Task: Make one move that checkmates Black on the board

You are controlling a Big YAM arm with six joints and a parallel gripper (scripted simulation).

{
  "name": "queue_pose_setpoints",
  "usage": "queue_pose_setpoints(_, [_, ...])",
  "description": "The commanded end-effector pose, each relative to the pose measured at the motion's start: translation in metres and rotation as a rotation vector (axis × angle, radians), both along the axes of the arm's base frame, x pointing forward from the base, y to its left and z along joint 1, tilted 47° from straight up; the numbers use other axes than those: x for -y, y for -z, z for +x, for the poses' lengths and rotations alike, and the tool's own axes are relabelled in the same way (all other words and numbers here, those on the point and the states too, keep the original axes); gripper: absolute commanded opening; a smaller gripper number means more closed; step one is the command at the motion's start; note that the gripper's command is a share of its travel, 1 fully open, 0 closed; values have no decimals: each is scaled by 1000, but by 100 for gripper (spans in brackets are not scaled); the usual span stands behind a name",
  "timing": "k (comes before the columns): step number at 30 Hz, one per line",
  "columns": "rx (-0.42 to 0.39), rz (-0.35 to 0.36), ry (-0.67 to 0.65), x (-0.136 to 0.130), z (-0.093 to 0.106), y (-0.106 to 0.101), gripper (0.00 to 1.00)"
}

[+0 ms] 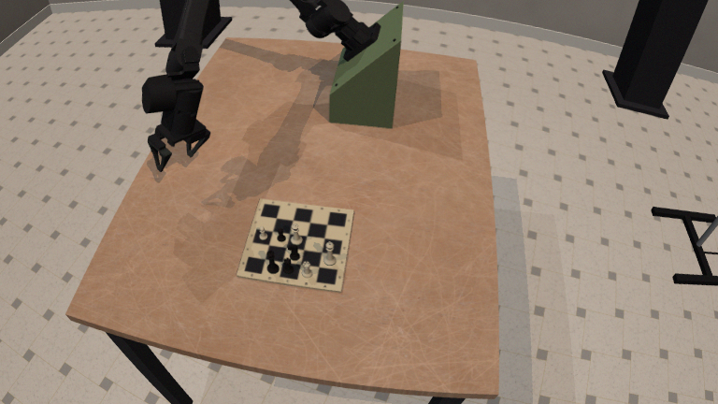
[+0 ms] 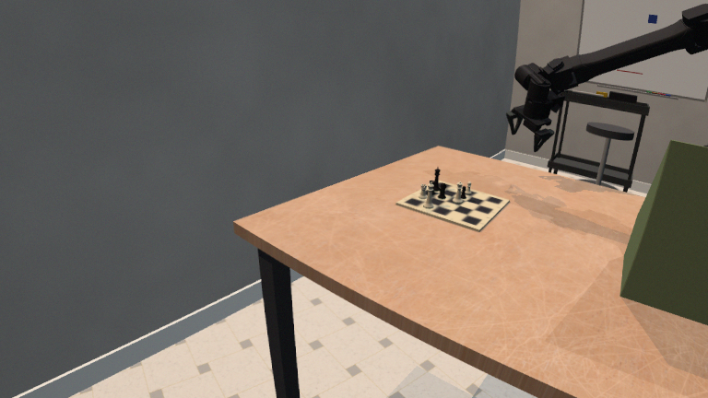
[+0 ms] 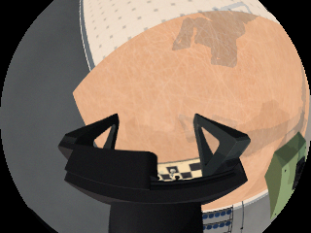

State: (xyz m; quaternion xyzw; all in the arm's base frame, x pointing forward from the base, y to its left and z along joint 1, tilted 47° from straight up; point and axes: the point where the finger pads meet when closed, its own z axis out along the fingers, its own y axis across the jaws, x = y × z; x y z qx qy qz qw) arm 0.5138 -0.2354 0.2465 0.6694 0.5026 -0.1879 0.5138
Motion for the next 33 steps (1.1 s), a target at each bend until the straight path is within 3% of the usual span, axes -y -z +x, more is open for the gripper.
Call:
queue_pose_setpoints(1, [8, -2, -4, -2, 1, -4, 100])
queue_pose_setpoints(17, [8, -2, -4, -2, 1, -4, 100])
queue_pose_setpoints(18, [15, -3, -11, -4, 8, -10, 100])
queue_pose_setpoints(21, [-91, 12, -82, -30, 30, 8, 100])
queue_pose_setpoints(23, [-257, 34, -171, -64, 48, 38, 100])
queue_pose_setpoints(25, [-257, 34, -171, -66, 50, 39, 100])
queue_pose_setpoints(26, [-366, 45, -228, -89, 59, 58, 100])
queue_pose_setpoints(27, [-366, 45, -228, -90, 60, 59, 100])
queue_pose_setpoints(28, [-478, 53, -286, -114, 66, 78, 100])
queue_pose_setpoints(29, [-485, 53, -289, -117, 68, 81, 100])
queue_pose_setpoints(30, [-585, 57, -341, -141, 71, 99, 100])
queue_pose_setpoints(31, [-608, 59, -351, -145, 73, 102, 100])
queue_pose_setpoints(32, [-703, 60, -398, -170, 75, 121, 100])
queue_pose_setpoints(33, [-703, 60, -398, -170, 75, 121, 100])
